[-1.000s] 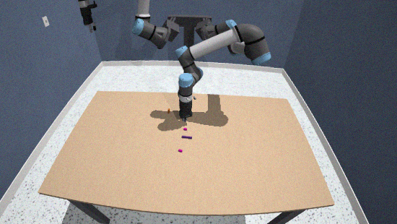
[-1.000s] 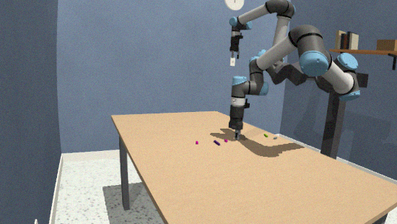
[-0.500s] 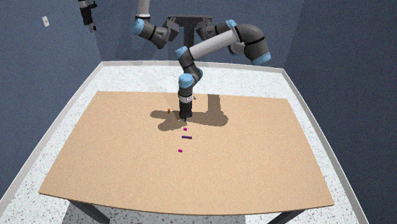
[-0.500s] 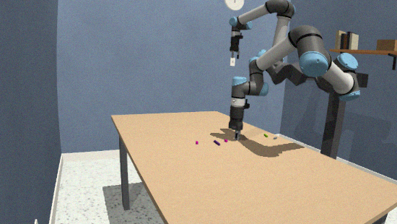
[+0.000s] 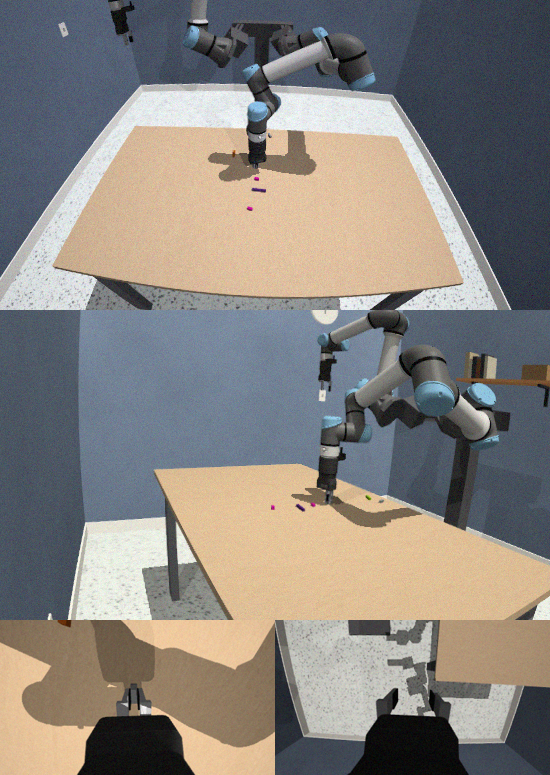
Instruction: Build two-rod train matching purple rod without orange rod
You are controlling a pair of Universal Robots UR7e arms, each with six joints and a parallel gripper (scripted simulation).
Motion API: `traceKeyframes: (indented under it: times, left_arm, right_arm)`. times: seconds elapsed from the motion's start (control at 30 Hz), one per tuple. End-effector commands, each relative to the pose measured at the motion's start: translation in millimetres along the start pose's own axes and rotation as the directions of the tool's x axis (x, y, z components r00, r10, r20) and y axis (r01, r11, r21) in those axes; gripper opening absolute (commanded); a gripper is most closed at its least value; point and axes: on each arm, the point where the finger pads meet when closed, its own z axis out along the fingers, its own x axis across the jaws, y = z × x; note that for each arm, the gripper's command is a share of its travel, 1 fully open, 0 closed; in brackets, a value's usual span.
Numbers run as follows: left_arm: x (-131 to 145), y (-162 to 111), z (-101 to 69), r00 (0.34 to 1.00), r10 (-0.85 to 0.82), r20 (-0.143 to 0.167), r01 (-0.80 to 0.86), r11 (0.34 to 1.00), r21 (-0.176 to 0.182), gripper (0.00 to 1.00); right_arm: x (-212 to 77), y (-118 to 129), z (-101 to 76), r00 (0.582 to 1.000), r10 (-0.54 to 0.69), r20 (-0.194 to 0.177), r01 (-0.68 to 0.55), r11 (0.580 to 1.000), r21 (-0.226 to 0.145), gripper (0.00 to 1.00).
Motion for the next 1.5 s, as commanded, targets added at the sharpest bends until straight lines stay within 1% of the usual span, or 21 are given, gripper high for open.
traceKeyframes:
  times: [0.0, 0.23, 0.27, 0.4, 0.43, 0.5, 0.53, 0.6, 0.63, 0.7, 0.73, 1.2, 1.3, 1.43, 1.47]
  left_arm:
    - [-0.4, 0.5, -0.7, 1.000, 0.000, 0.001, 0.000, 1.000, -0.001, 0.24]
    - [-0.4, 0.5, -0.7, 1.000, 0.000, 0.001, 0.000, 1.000, -0.001, 0.24]
    - [-0.4, 0.5, -0.7, 1.000, 0.000, 0.001, 0.000, 1.000, -0.001, 0.30]
    - [-0.4, 0.5, -0.7, 1.000, 0.000, 0.001, 0.000, 1.000, -0.001, 0.30]
    - [-0.4, 0.5, -0.7, 1.000, 0.000, 0.001, 0.000, 1.000, -0.001, 0.36]
    - [-0.4, 0.5, -0.7, 1.000, 0.000, 0.001, 0.000, 1.000, -0.001, 0.36]
    - [-0.4, 0.5, -0.7, 1.000, 0.000, 0.001, 0.000, 1.000, -0.001, 0.42]
    - [-0.4, 0.5, -0.7, 1.000, 0.000, 0.001, 0.000, 1.000, -0.001, 0.42]
    - [-0.4, 0.5, -0.7, 1.000, 0.000, 0.001, 0.000, 1.000, -0.001, 0.48]
    - [-0.4, 0.5, -0.7, 1.000, 0.000, 0.001, 0.000, 1.000, -0.001, 0.48]
    - [-0.4, 0.5, -0.7, 1.000, 0.000, 0.001, 0.000, 1.000, -0.001, 0.54]
    - [-0.4, 0.5, -2.6, 1.000, 0.000, 0.001, 0.000, 1.000, -0.001, 0.54]
    - [-0.4, 0.5, -9.0, 1.000, 0.000, 0.001, 0.000, 1.000, -0.001, 0.54]
    - [-0.4, 0.5, -25.2, 1.000, 0.000, 0.001, 0.000, 1.000, -0.001, 0.54]
    - [-0.4, 0.5, -25.2, 1.000, 0.000, 0.001, 0.000, 1.000, -0.001, 0.54]
  right_arm:
    - [0.1, 0.3, -0.5, 1.000, 0.000, 0.000, 0.000, 1.000, -0.001, 1.00]
    - [0.1, 0.3, -0.5, 1.000, 0.000, 0.000, 0.000, 1.000, -0.001, 1.00]
    - [0.1, 0.3, -0.5, 1.000, 0.000, 0.000, 0.000, 1.000, -0.001, 1.00]
    - [0.1, 0.3, -0.5, 1.000, 0.000, 0.000, 0.000, 1.000, -0.001, 1.00]
    - [0.1, 0.3, -0.5, 1.000, 0.000, 0.000, 0.000, 1.000, -0.001, 1.00]
    - [0.1, 0.3, -0.5, 1.000, 0.000, 0.000, 0.000, 1.000, -0.001, 1.00]
    - [0.1, 0.3, -0.5, 1.000, 0.000, 0.000, 0.000, 1.000, -0.001, 1.00]
    - [0.1, 0.3, -0.5, 1.000, 0.000, 0.000, 0.000, 1.000, -0.001, 1.00]
    - [0.1, 0.3, -0.5, 1.000, 0.000, 0.000, 0.000, 1.000, -0.001, 1.00]
    - [0.1, 0.3, -0.5, 1.000, 0.000, 0.000, 0.000, 1.000, -0.001, 1.00]
    - [0.1, 0.3, -0.5, 1.000, 0.000, 0.000, 0.000, 1.000, -0.001, 1.00]
    - [0.1, 0.3, -0.5, 1.000, 0.000, 0.000, 0.000, 1.000, -0.001, 1.00]
    - [0.1, 0.3, -0.5, 1.000, 0.000, 0.000, 0.000, 1.000, -0.001, 1.00]
    - [0.1, 0.3, -0.5, 1.000, 0.000, 0.000, 0.000, 1.000, -0.001, 1.00]
    - [0.1, 0.3, -0.5, 1.000, 0.000, 0.000, 0.000, 1.000, -0.001, 1.00]
